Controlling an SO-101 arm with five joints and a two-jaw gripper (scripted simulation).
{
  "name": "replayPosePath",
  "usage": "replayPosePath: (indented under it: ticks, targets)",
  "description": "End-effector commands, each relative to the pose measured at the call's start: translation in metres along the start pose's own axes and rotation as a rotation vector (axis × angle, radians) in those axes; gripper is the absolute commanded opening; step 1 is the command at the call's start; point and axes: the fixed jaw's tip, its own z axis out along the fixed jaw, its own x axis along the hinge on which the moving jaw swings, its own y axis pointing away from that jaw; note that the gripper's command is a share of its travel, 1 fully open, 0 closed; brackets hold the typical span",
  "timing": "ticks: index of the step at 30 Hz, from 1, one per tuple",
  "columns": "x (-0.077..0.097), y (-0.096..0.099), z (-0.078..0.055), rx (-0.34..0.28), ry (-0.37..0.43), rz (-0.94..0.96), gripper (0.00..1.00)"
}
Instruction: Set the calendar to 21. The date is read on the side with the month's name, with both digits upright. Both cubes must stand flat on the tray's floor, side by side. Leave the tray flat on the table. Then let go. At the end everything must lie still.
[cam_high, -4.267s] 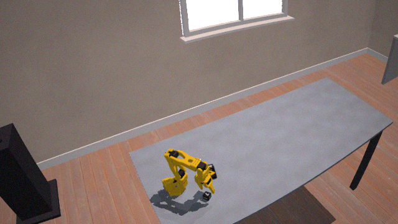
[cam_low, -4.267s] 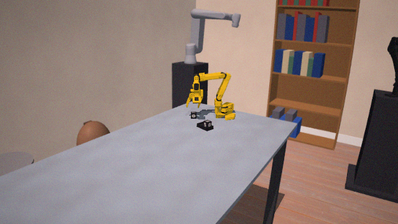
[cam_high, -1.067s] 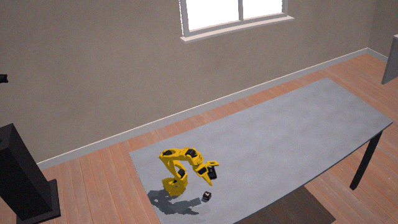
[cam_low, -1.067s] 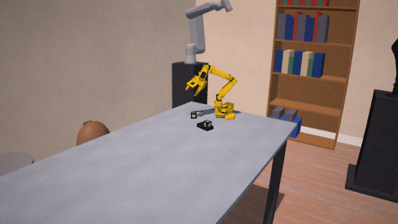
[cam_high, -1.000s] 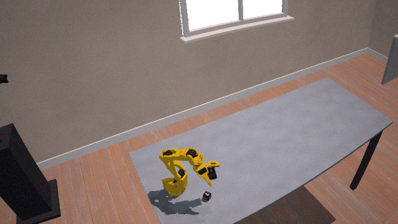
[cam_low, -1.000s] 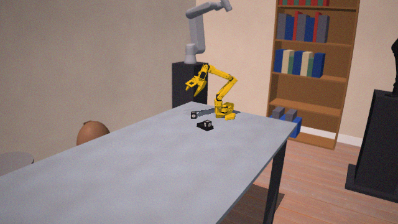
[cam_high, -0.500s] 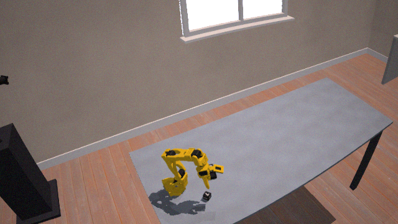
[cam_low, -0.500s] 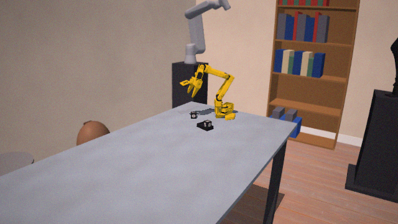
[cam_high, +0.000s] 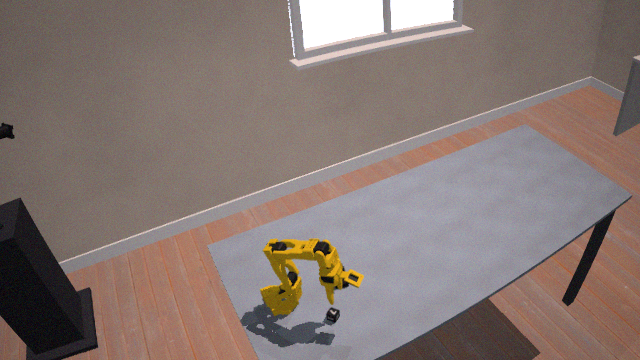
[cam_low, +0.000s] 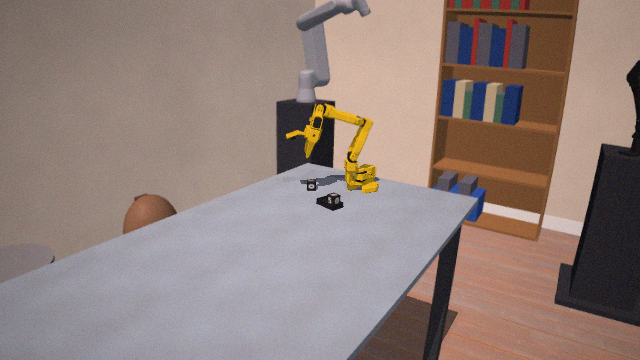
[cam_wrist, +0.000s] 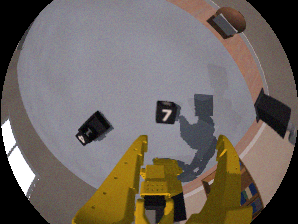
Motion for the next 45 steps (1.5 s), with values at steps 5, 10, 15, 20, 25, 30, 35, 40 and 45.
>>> replayPosePath:
  ticks: [5, 10, 15, 20, 25, 30, 35, 40, 45]
  targets:
    - [-0.006, 0.002, -0.005, -0.005, -0.022, 0.074, 0.35]
    - [-0.006, 0.002, -0.005, -0.005, -0.020, 0.085, 0.35]
    - [-0.006, 0.002, -0.005, -0.005, -0.020, 0.085, 0.35]
    - [-0.005, 0.002, 0.000, -0.003, 0.009, 0.085, 0.35]
    - [-0.001, 0.002, 0.015, 0.003, 0.110, 0.085, 0.35]
    - [0.006, 0.002, 0.032, 0.010, 0.229, 0.084, 0.35]
    - [0.014, 0.002, 0.048, 0.017, 0.348, 0.083, 0.35]
    - [0.023, 0.002, 0.060, 0.023, 0.450, 0.083, 0.35]
    - [0.026, 0.002, 0.064, 0.025, 0.479, 0.082, 0.35]
